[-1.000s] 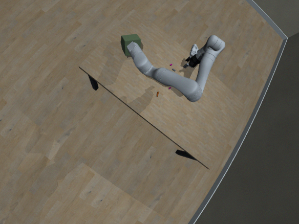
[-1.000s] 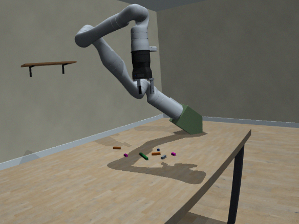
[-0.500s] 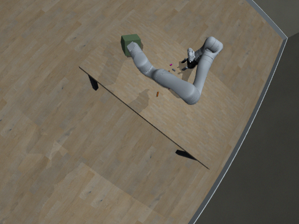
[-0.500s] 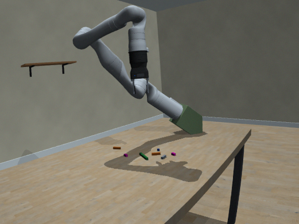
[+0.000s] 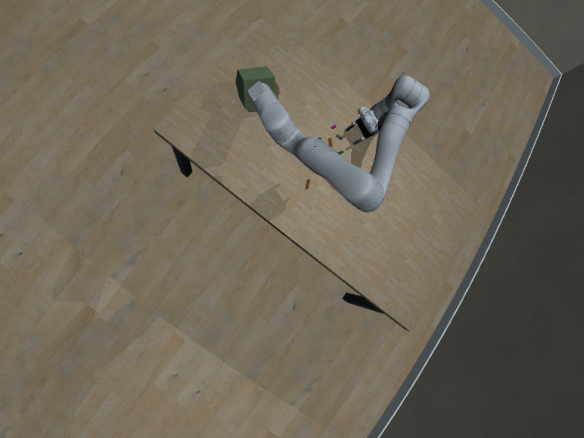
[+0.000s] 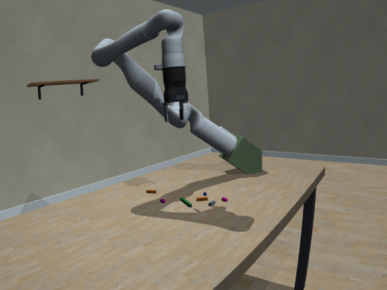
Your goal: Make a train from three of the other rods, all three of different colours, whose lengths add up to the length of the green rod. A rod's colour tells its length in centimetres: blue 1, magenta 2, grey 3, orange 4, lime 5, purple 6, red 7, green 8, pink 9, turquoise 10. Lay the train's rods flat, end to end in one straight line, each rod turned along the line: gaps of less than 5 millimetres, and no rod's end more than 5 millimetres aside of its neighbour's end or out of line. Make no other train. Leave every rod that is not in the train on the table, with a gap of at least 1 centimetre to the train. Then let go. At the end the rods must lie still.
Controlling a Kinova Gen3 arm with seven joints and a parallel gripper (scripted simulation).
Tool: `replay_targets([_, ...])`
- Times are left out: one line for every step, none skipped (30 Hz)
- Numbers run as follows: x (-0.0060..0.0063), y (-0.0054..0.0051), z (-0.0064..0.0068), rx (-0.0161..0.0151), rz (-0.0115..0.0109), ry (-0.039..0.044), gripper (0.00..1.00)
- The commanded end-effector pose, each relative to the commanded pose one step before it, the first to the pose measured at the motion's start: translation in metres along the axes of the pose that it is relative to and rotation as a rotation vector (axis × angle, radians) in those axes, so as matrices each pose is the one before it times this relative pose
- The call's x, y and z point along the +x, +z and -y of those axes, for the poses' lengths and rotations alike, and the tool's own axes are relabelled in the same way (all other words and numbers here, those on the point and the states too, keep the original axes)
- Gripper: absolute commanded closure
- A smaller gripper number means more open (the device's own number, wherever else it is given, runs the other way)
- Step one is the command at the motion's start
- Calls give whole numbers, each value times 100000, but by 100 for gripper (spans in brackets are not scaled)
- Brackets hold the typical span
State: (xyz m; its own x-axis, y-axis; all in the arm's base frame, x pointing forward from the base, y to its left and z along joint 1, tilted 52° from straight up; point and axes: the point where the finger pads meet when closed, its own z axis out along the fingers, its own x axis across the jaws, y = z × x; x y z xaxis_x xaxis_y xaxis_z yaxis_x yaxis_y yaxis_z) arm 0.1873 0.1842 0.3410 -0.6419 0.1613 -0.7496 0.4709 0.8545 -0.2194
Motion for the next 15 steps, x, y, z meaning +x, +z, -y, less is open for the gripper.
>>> replay_targets([-471,-14,711,-538,-240,-6880,0])
replay_targets([-113,3,247,-5,11,-3940,0])
replay_targets([0,0,0,0,0,0,0])
replay_targets([0,0,0,0,0,0,0])
replay_targets([-104,3,247,-6,18,-3928,0])
replay_targets([-95,4,246,-7,24,-3910,0])
replay_targets([-86,5,244,-8,30,-3888,0])
replay_targets([-77,6,242,-8,37,-3861,0])
replay_targets([-69,7,239,-7,43,-3829,0])
replay_targets([-60,8,236,-6,49,-3792,0])
replay_targets([-52,9,232,-4,54,-3750,0])
replay_targets([-44,9,228,-2,59,-3704,0])
replay_targets([-36,10,223,0,64,-3653,0])
replay_targets([-28,11,218,2,69,-3598,0])
replay_targets([-21,11,212,5,72,-3538,0])
